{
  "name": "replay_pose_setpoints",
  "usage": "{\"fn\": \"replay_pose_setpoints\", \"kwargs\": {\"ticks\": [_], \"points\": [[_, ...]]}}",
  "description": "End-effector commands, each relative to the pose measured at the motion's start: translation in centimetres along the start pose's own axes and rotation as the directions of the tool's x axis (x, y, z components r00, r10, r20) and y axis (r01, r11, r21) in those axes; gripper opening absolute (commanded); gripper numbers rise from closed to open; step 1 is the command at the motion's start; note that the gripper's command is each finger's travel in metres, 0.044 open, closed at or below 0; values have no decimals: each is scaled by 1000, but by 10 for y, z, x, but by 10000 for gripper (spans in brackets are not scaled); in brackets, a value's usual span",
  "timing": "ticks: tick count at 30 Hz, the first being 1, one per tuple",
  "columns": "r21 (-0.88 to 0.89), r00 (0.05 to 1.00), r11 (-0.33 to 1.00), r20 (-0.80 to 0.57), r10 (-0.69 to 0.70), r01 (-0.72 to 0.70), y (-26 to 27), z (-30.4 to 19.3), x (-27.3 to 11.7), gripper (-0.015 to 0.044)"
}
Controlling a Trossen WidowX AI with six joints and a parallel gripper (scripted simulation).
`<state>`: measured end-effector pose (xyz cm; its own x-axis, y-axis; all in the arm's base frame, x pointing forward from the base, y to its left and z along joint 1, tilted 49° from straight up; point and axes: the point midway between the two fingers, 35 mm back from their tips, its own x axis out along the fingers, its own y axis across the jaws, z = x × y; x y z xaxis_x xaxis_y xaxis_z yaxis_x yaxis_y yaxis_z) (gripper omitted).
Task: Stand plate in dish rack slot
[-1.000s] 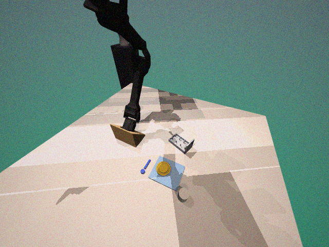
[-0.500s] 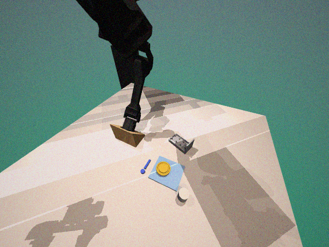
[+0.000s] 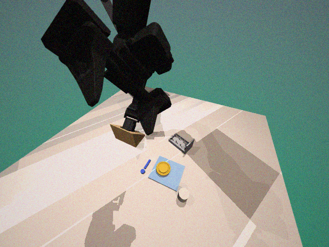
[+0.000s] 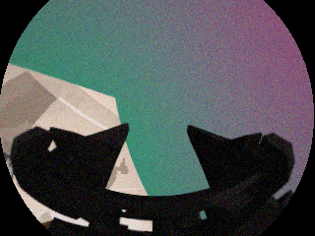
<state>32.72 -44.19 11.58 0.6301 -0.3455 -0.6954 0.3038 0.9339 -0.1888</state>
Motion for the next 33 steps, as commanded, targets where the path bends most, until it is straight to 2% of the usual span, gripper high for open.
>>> {"fn": "replay_pose_setpoints", "kwargs": {"ticks": [1,8,16,24,33], "points": [[-8,993,995,-63,95,-96,28,-12,11,400],[6,938,957,-196,286,-291,87,-36,23,400],[50,814,870,-330,478,-491,152,-61,21,400],[135,632,746,-447,633,-653,210,-83,5,400],[272,375,579,-541,753,-769,266,-102,-26,400]]}}
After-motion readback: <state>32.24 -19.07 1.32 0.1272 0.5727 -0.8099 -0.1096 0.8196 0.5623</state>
